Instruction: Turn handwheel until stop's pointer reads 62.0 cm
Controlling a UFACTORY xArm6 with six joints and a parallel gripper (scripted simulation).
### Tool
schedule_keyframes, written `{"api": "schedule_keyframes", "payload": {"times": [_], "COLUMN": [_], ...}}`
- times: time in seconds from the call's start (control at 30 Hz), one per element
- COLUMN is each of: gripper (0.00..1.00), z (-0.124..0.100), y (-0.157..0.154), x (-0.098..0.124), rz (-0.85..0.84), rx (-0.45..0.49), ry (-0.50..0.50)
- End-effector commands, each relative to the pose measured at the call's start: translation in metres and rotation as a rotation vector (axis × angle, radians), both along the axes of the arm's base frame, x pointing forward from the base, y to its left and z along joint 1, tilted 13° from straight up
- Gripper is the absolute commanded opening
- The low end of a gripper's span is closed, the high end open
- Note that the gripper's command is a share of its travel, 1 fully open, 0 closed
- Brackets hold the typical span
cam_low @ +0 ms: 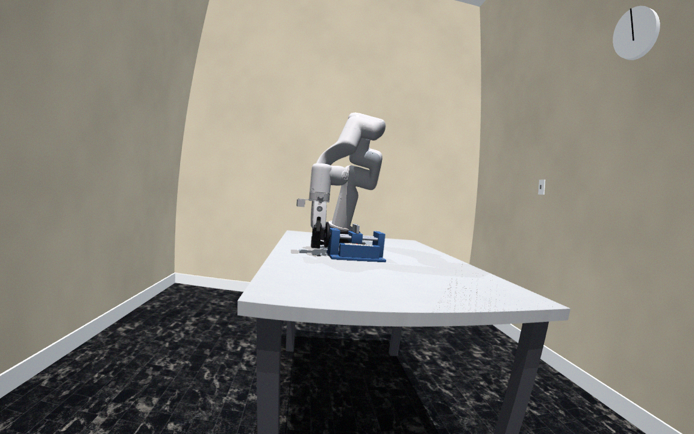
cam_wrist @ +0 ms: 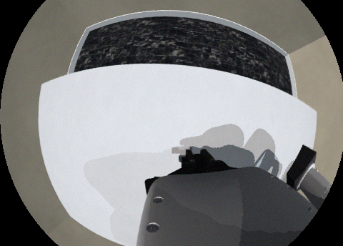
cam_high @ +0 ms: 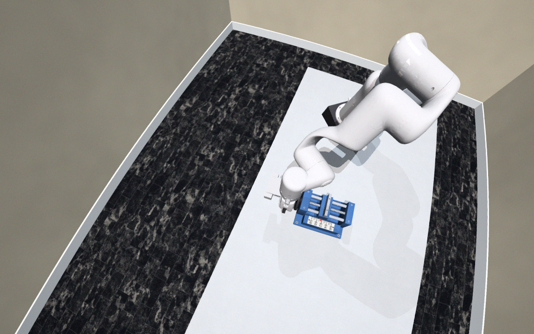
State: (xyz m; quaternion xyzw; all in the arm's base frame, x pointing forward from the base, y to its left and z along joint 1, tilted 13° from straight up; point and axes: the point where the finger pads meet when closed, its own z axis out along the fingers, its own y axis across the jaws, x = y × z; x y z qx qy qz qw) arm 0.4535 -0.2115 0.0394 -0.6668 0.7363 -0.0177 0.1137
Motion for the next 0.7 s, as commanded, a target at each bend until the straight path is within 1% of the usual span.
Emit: {"api": "schedule_keyframes", "payload": {"times": [0.0,0.67], "gripper": [0.06,0.06], "z": [0.0064,0.0153], "y": [-0.0018,-0.0035], "x": [0.0053,0.0099], "rz": [0.0,0.0], "rx": [-0.004,-0.004], "ry": [-0.007,-0.007]}}
